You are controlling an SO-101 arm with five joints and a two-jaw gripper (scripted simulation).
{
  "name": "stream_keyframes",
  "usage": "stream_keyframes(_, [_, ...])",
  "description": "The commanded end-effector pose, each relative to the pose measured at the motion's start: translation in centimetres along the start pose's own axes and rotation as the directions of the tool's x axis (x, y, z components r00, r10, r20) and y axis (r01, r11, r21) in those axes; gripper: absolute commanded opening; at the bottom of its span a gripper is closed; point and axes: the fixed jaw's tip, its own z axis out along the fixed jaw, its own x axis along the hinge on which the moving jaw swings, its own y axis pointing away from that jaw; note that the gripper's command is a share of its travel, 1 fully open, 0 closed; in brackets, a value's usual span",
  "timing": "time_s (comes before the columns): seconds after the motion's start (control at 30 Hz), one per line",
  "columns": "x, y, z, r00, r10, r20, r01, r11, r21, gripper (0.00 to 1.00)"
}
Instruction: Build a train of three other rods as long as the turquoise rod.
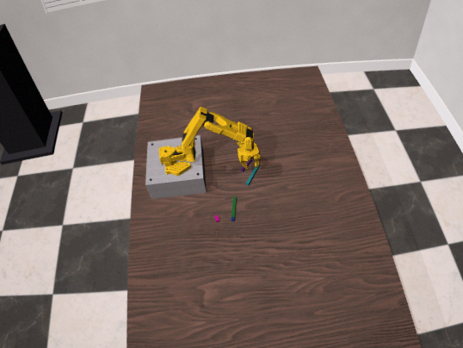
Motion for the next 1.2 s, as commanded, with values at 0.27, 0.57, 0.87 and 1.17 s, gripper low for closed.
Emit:
stream_keyframes(0.27, [-9.9,-1.8,0.4,0.978,-0.209,0.003,0.209,0.978,-0.027,0.18])
stream_keyframes(0.57, [-15.9,-0.7,0.5,0.944,-0.331,-0.001,0.331,0.943,-0.027,0.18])
stream_keyframes(0.87, [-19.6,0.9,0.6,0.913,-0.407,-0.004,0.407,0.913,-0.026,0.19])
stream_keyframes(1.17, [-20.0,1.1,0.6,0.909,-0.416,-0.004,0.416,0.909,-0.026,0.19])
